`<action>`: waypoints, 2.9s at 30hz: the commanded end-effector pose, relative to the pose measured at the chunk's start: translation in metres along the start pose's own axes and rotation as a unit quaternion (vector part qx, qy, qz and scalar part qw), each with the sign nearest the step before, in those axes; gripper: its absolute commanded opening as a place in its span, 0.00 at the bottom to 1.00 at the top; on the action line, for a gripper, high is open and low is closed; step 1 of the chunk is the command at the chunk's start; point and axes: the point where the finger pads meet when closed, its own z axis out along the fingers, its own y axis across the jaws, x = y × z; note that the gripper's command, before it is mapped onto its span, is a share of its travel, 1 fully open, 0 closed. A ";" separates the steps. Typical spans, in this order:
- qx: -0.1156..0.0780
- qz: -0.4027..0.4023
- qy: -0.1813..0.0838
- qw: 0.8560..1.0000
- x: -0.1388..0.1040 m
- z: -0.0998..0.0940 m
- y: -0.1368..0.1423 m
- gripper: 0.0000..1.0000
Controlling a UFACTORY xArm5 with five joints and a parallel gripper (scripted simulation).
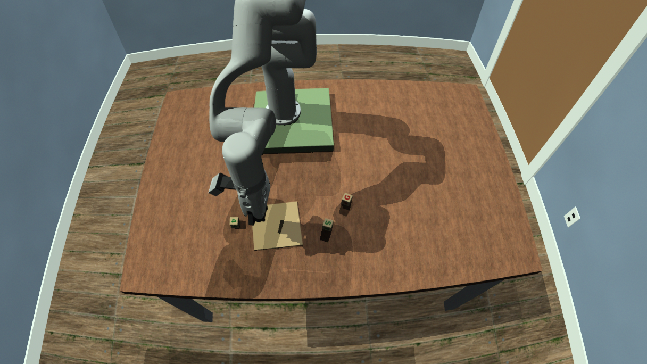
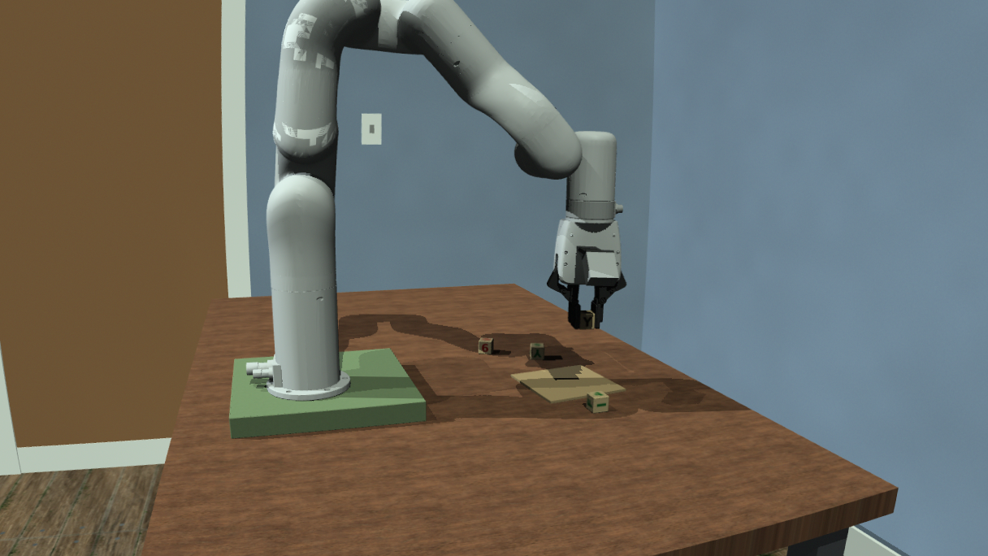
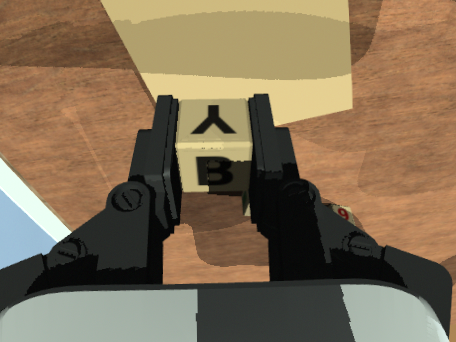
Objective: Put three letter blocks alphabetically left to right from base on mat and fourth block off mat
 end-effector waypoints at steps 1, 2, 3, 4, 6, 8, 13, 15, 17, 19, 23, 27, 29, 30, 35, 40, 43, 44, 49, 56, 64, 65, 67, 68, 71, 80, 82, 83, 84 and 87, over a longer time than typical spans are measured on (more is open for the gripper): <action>0.002 -0.070 0.000 0.998 -0.006 -0.001 0.000 0.21; 0.002 -0.085 0.000 0.996 -0.007 -0.001 0.001 0.21; 0.002 -0.101 0.000 0.995 -0.008 -0.002 0.001 0.21; 0.002 -0.116 0.000 0.993 -0.009 -0.002 0.002 0.21; 0.002 -0.148 0.000 0.989 -0.012 -0.002 0.003 0.21; 0.002 -0.148 0.000 0.989 -0.012 -0.002 0.003 0.21; 0.002 -0.242 0.000 0.970 -0.020 -0.002 0.005 0.21; 0.002 -0.273 0.000 0.962 -0.022 -0.002 0.006 0.21; 0.002 -0.304 0.001 0.953 -0.025 -0.002 0.007 0.21; 0.002 -0.334 0.001 0.943 -0.027 -0.002 0.008 0.21; 0.002 -0.392 0.001 0.920 -0.032 -0.002 0.010 0.21; 0.002 -0.444 0.001 0.896 -0.036 -0.002 0.012 0.21; 0.002 -0.464 0.001 0.886 -0.038 -0.002 0.013 0.21; 0.002 -0.478 0.001 0.878 -0.039 -0.002 0.013 0.21; 0.002 -0.547 0.001 0.837 -0.045 -0.002 0.016 0.21; 0.002 -0.611 0.001 0.792 -0.051 -0.002 0.019 0.21; 0.001 -0.629 0.001 0.778 -0.053 -0.002 0.019 0.21; 0.001 -0.645 0.001 0.764 -0.055 -0.002 0.020 0.21; 0.001 -0.702 0.001 0.712 -0.060 -0.002 0.023 0.21; 0.001 -0.747 0.001 0.665 -0.065 -0.002 0.025 0.21; 0.001 -0.758 0.001 0.653 -0.066 -0.002 0.026 0.21; 0.001 -0.758 0.001 0.652 -0.067 -0.002 0.026 0.21; 0.001 -0.758 0.001 0.652 -0.067 -0.002 0.026 0.21; 0.001 -0.758 0.001 0.652 -0.067 -0.002 0.026 0.21; 0.001 -0.758 0.001 0.652 -0.067 -0.002 0.026 0.21; 0.001 -0.758 0.001 0.652 -0.067 -0.002 0.026 0.21; 0.001 -0.758 0.001 0.652 -0.067 -0.001 0.026 0.21; 0.001 -0.758 0.001 0.652 -0.067 0.000 0.026 0.21; 0.001 -0.758 0.001 0.652 -0.067 0.001 0.026 0.21; 0.001 -0.758 0.001 0.652 -0.067 0.007 0.026 0.21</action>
